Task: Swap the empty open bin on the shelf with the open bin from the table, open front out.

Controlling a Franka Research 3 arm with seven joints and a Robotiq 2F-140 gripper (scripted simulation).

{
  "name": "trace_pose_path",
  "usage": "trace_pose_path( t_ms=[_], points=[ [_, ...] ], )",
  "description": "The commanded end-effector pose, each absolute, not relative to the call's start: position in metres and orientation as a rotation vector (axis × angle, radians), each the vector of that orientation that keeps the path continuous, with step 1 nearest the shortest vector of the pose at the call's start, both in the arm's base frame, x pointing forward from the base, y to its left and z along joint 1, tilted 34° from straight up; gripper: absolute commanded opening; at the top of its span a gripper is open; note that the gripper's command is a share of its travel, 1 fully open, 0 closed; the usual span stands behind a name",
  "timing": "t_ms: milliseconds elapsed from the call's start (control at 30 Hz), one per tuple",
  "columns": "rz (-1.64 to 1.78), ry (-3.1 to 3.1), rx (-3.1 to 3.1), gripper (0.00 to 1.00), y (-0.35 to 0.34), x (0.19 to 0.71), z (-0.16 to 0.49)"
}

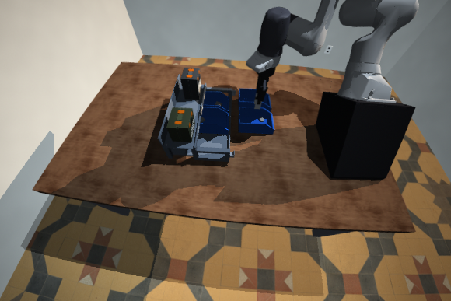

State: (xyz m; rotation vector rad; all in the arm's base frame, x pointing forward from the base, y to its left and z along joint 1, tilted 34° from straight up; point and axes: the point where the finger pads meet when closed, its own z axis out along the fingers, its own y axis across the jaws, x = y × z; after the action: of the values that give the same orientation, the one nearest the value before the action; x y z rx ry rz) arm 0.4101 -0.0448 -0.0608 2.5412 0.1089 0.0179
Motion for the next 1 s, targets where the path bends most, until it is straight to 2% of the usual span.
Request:
trace_pose_path(
  t_ms=[0,967],
  points=[
    [0.026,0.111,2.546,0.15,-0.0427,0.4127,-0.0615],
    [0.026,0.111,2.546,0.15,-0.0413,0.4148,-0.0624]
  ],
)
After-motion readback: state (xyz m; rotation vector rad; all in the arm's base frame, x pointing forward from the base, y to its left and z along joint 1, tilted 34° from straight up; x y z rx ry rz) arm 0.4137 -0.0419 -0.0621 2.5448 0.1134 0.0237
